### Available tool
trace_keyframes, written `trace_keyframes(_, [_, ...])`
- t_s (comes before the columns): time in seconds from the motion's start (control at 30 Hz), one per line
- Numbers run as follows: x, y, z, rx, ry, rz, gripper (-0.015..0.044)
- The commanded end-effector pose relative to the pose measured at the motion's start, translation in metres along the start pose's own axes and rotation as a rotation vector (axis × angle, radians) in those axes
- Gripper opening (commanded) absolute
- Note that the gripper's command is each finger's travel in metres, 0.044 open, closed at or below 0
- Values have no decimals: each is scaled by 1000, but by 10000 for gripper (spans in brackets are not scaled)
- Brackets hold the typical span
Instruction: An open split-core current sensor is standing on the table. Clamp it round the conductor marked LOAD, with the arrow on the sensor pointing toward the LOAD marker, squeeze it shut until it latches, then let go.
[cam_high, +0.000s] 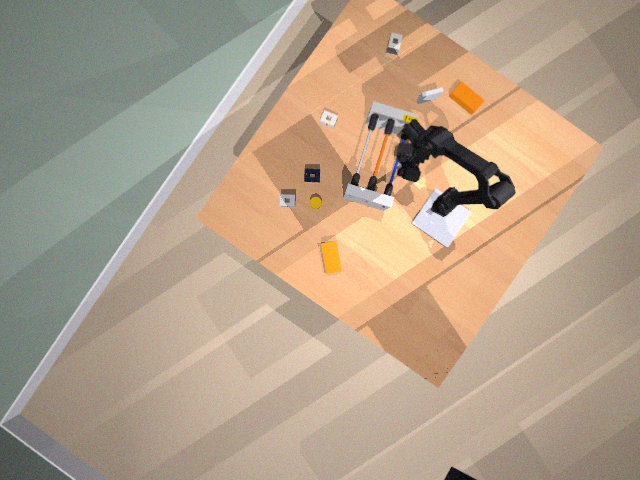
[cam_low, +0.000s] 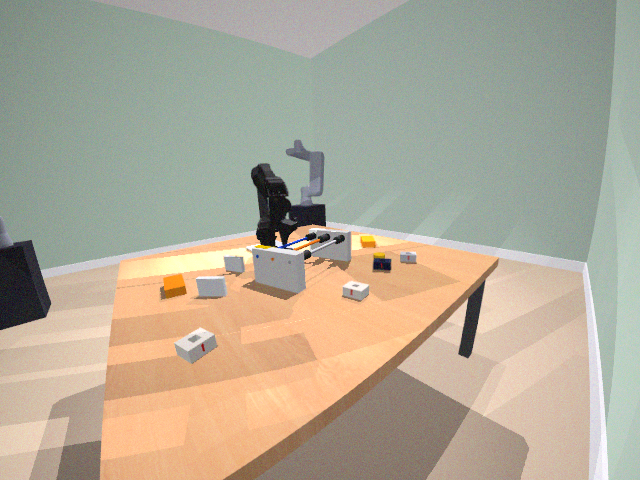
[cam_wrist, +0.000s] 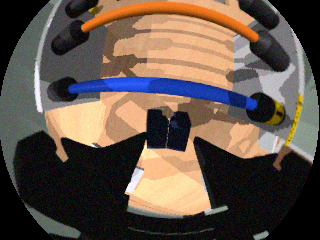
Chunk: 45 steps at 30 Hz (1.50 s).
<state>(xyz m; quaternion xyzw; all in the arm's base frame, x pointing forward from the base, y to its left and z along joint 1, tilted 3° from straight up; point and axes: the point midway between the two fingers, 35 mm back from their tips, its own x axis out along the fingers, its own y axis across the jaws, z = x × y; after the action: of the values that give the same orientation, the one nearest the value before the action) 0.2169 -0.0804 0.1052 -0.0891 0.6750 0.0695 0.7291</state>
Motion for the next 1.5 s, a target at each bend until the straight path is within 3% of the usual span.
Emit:
trace_keyframes(0.0, [0,0,0,0,-1,-1,275])
trace_keyframes(0.27, [0,0,0,0,-1,-1,221])
trace_keyframes(0.57, [-28,-2,3,-1,1,-1,0])
trace_keyframes(1.1, [-98,0,0,-4,6,0,0])
trace_keyframes(1.47, [-103,0,0,198,-26,5,0])
